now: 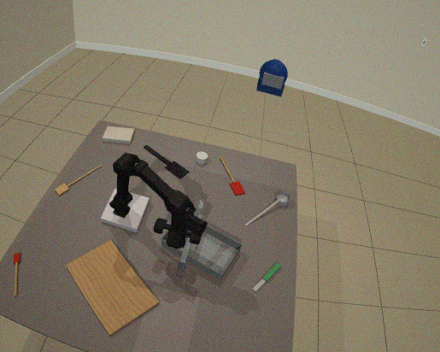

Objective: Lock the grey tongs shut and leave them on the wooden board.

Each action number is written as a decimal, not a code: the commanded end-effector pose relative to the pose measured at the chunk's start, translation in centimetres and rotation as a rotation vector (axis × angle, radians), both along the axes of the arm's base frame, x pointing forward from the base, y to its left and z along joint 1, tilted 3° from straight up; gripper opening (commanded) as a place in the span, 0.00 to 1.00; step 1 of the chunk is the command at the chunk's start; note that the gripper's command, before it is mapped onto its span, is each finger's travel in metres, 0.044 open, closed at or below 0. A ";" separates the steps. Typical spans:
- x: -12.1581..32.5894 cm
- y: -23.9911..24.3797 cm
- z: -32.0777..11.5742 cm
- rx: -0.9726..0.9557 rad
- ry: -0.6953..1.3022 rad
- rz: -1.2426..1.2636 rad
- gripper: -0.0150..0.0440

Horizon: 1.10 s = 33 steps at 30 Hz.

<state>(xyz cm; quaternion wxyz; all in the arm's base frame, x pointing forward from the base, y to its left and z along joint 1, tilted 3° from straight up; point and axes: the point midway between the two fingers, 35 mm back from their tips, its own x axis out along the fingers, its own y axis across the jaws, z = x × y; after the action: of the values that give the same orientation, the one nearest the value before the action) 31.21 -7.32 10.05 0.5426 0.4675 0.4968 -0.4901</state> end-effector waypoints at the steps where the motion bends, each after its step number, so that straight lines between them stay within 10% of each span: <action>1: 0.0 0.0 -0.7 0.004 0.000 0.003 0.00; 33: 2.9 0.1 -1.1 0.004 -0.002 0.003 0.00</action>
<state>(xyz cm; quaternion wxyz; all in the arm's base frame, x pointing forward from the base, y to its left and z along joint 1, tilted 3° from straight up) 33.58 -7.32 8.89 0.5439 0.4664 0.4980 -0.4885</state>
